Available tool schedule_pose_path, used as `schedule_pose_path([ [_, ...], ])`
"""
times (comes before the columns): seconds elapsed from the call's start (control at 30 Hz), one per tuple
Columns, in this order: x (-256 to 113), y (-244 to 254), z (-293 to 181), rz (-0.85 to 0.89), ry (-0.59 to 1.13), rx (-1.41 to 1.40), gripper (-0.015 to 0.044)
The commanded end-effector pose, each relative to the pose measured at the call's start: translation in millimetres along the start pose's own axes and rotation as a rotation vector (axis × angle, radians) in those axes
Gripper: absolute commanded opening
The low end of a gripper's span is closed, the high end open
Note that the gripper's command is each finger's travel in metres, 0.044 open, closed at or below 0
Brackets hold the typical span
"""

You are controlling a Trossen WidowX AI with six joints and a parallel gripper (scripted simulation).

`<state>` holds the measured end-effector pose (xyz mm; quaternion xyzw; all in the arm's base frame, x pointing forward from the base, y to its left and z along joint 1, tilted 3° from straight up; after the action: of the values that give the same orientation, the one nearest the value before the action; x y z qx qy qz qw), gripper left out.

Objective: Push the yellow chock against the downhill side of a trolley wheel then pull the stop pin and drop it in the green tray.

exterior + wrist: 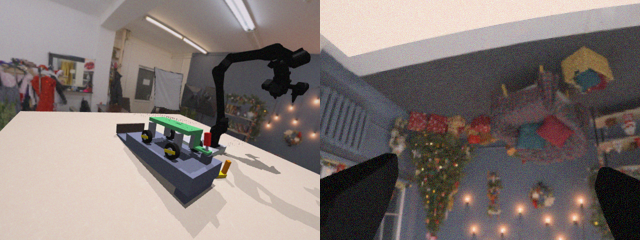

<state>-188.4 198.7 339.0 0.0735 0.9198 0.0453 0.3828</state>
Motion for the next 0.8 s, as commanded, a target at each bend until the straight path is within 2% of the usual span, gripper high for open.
schedule_pose_path([
  [0.0,0,1,1,0.003,-0.003,-0.005,0.0374],
  [0.23,-4,29,43,0.076,-0.118,-0.186,0.019],
  [0.5,-15,55,99,0.103,-0.289,-0.408,0.019],
  [0.77,-32,69,158,0.051,-0.459,-0.615,0.019],
])
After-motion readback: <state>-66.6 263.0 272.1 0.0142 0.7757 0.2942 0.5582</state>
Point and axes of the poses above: the point midway between the two fingers, 35 mm back from their tips, its own x axis out along the fingers, its own y axis across the jaws, z = x × y, the point moved 2 cm from there along -x, back along the fingers, and after that the axes turned 14 degrees about -x, right-handed, at the moved point
